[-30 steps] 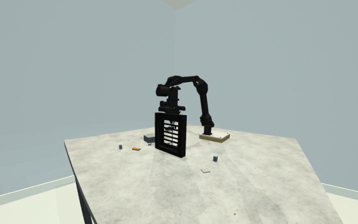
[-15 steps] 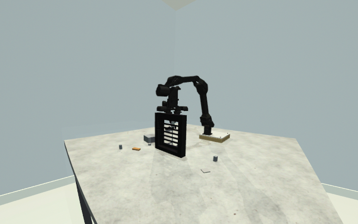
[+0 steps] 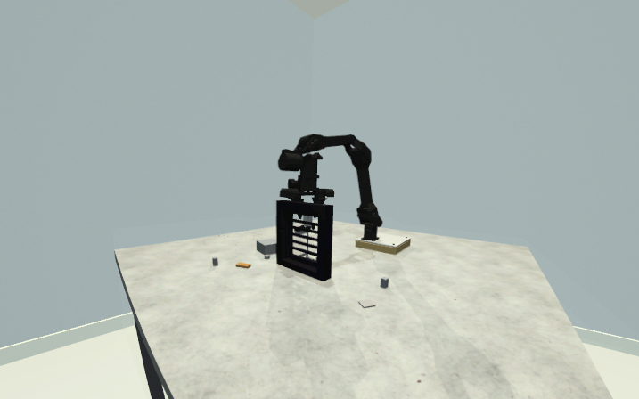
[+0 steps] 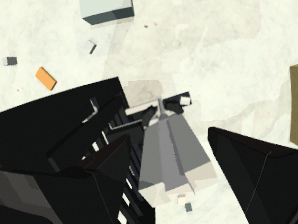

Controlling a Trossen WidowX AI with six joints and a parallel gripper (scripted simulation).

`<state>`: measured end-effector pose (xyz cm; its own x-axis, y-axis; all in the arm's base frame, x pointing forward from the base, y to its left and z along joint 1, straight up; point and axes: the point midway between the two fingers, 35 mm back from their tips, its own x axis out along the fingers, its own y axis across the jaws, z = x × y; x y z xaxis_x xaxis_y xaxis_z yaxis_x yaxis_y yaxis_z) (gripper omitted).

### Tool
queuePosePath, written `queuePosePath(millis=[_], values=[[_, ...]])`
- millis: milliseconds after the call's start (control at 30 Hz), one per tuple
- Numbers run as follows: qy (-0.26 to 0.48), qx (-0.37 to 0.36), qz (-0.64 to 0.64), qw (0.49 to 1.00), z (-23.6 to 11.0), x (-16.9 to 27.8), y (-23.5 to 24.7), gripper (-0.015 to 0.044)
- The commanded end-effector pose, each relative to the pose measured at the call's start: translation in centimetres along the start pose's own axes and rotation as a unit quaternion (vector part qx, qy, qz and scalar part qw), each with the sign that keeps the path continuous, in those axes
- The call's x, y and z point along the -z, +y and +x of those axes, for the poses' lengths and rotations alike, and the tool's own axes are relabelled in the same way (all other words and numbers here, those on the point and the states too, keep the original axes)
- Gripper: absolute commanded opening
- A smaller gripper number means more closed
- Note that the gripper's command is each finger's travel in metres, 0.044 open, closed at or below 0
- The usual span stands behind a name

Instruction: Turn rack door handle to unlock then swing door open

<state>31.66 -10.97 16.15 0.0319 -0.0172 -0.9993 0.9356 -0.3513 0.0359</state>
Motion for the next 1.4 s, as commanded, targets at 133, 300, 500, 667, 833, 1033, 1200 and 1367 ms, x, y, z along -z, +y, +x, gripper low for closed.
queuePosePath(millis=[133,300,500,667,833,1033,1200,1367], values=[[0.002,-0.001,-0.175,0.985,0.06,0.31,0.07,0.028],[0.002,-0.002,-0.295,0.955,0.06,0.31,0.07,0.028],[0.002,-0.002,-0.433,0.901,0.06,0.3,0.07,0.028],[0.002,-0.002,-0.541,0.841,0.06,0.3,0.07,0.028],[0.001,-0.002,-0.641,0.767,0.06,0.3,0.07,0.028],[0.001,-0.002,-0.748,0.664,0.06,0.3,0.07,0.028],[0.001,-0.003,-0.824,0.567,0.06,0.3,0.07,0.028],[0.0,-0.003,-0.888,0.46,0.06,0.3,0.07,0.028]])
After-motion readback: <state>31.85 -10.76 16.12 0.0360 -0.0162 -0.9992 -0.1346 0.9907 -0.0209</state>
